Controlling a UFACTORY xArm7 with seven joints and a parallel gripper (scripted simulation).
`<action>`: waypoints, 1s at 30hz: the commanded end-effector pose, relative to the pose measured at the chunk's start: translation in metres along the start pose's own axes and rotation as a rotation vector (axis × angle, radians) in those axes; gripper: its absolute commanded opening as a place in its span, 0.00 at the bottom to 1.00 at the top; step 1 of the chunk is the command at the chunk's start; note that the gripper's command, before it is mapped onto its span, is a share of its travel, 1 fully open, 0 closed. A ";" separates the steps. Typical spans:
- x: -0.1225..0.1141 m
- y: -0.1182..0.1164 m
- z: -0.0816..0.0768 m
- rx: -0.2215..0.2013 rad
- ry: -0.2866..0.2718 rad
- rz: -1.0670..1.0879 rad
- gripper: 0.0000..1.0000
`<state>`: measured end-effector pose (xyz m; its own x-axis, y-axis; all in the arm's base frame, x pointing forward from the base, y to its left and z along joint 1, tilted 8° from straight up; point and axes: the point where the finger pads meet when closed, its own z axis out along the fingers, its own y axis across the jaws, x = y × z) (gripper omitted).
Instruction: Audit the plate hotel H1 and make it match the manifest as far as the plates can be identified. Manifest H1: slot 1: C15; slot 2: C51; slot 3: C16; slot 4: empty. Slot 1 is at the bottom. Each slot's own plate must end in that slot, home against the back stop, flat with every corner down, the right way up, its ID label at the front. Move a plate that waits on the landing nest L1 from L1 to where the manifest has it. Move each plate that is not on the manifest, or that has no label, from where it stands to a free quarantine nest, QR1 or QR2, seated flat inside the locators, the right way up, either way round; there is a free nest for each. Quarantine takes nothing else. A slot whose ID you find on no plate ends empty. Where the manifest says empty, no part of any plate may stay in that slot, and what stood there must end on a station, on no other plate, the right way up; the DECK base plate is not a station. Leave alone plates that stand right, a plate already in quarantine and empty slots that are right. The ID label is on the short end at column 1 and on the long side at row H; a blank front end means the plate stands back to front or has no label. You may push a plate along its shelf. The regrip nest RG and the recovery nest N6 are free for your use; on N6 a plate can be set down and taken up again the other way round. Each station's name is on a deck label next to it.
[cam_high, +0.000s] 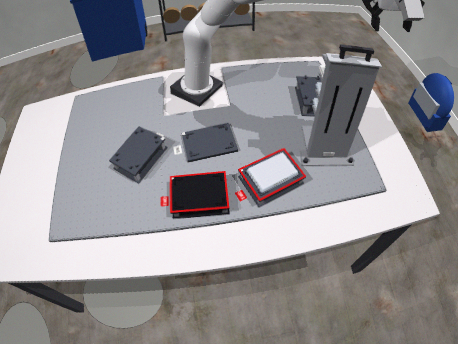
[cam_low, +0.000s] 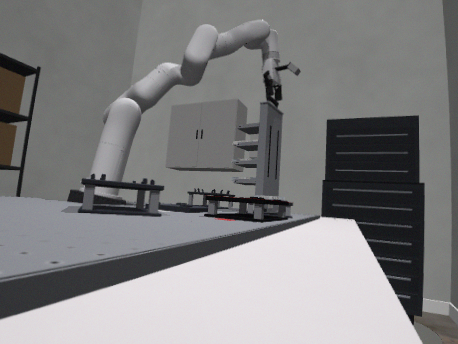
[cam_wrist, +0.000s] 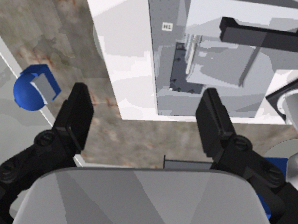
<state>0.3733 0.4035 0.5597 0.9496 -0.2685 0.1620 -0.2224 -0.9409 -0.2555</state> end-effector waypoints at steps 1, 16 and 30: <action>-0.013 0.001 -0.004 -0.139 -0.079 0.001 1.00; -0.062 0.018 0.001 -0.131 -0.075 0.001 1.00; -0.097 0.013 -0.010 -0.134 -0.077 0.001 1.00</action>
<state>0.2853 0.4128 0.5471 0.9621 -0.2587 0.0858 -0.2476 -0.9612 -0.1219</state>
